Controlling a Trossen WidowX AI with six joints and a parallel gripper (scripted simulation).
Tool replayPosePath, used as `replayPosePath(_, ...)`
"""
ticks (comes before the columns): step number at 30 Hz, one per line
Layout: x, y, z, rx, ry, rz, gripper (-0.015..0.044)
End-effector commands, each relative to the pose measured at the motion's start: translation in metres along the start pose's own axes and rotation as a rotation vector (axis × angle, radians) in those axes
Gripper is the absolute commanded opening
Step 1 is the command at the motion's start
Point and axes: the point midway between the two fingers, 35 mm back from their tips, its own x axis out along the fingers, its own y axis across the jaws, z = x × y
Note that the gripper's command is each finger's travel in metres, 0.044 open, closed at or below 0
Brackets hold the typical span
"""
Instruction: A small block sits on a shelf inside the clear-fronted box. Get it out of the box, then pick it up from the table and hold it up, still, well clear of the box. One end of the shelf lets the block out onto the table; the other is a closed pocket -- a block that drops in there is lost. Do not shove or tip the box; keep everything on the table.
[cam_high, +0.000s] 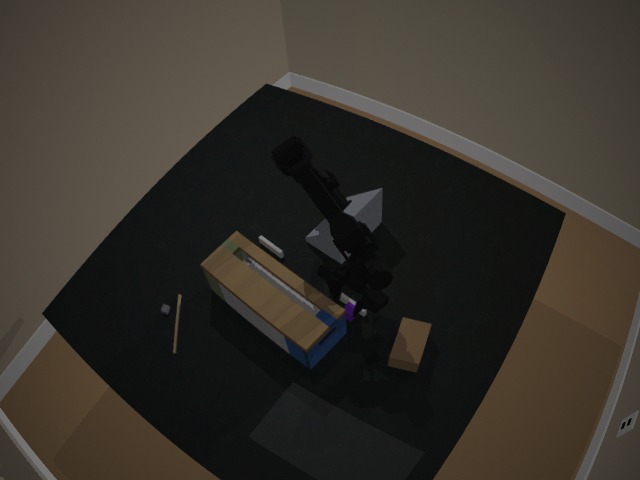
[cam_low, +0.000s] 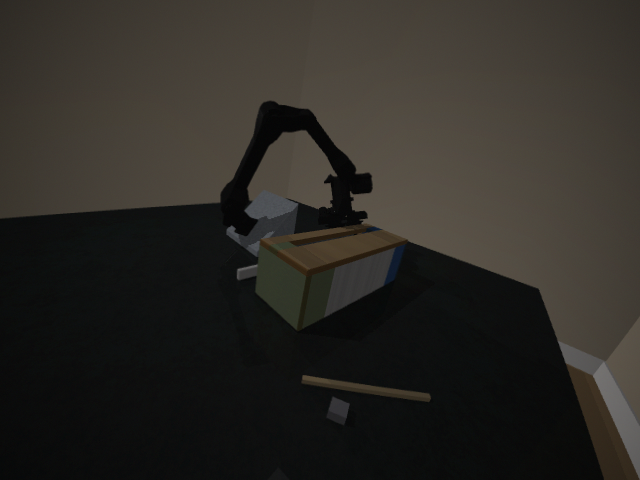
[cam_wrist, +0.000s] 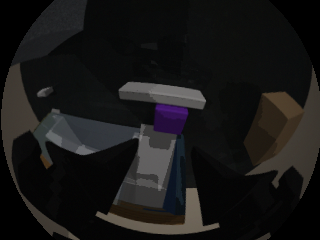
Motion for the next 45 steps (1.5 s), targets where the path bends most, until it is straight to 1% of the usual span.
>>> replayPosePath(1,0.009,0.001,0.004,-0.007,-0.001,0.006,0.0285)
replayPosePath(23,0.037,0.001,0.019,-0.006,0.0,0.008,0.0285)
replayPosePath(31,0.037,0.001,0.019,-0.006,0.0,0.008,0.0075)
replayPosePath(34,0.037,0.001,0.019,-0.006,0.0,0.008,0.0055)
replayPosePath(36,0.034,0.0,0.017,0.016,0.005,0.0,0.0003)
replayPosePath(45,-0.016,-0.001,-0.005,-0.001,-0.002,0.004,0.0)
